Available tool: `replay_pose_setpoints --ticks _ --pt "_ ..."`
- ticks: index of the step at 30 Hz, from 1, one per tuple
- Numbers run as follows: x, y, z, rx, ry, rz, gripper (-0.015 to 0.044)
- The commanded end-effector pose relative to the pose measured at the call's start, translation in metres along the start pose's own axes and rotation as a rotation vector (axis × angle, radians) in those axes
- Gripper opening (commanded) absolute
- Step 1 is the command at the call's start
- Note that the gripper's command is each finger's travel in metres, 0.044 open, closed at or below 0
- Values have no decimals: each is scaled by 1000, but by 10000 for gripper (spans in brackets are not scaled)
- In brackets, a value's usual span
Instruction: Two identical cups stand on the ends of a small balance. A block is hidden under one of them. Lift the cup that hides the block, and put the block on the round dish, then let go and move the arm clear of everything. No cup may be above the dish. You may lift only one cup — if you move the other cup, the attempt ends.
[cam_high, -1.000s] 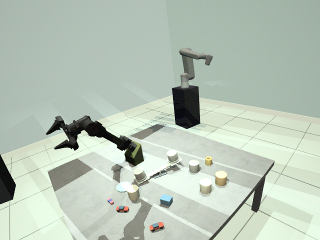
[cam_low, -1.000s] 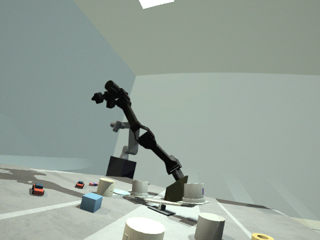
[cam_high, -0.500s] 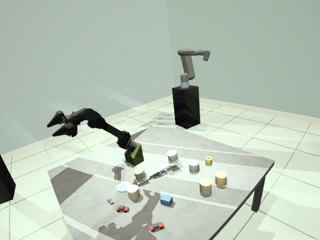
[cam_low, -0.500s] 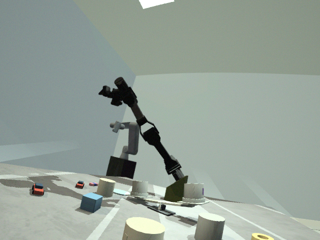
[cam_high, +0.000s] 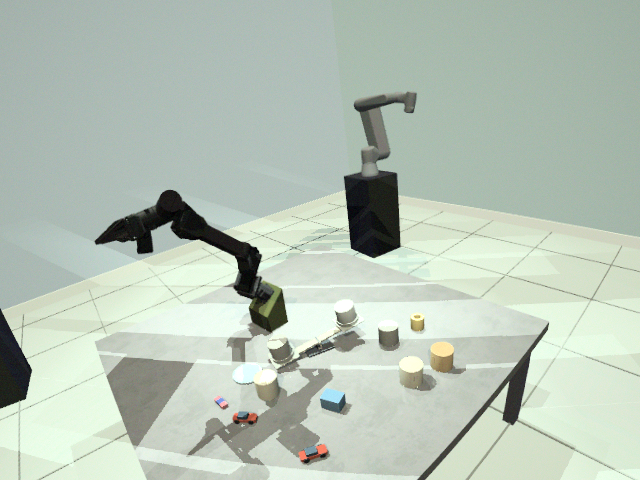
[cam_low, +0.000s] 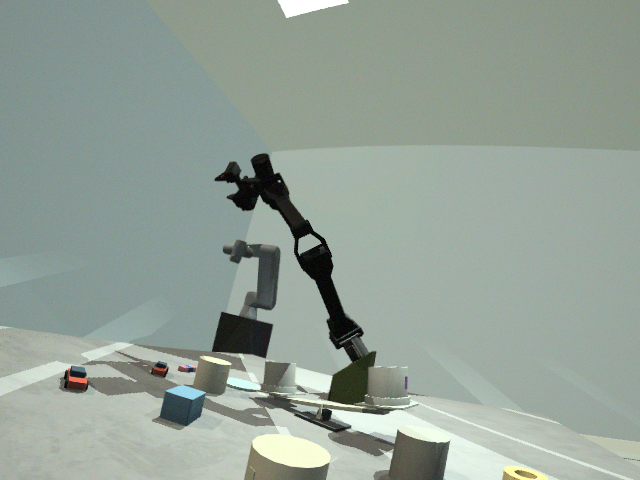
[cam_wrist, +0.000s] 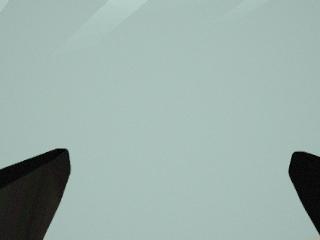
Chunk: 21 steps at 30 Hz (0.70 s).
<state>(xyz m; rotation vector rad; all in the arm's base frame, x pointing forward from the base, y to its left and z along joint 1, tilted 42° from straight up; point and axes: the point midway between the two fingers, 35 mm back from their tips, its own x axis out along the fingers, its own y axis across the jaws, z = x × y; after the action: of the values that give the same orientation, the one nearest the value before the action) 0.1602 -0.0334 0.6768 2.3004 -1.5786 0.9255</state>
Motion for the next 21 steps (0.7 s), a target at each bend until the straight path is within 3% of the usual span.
replay_pose_setpoints --ticks 1,21 --pt "-2 18 -8 147 5 -4 440" --pt "3 93 -17 826 -22 -11 440"
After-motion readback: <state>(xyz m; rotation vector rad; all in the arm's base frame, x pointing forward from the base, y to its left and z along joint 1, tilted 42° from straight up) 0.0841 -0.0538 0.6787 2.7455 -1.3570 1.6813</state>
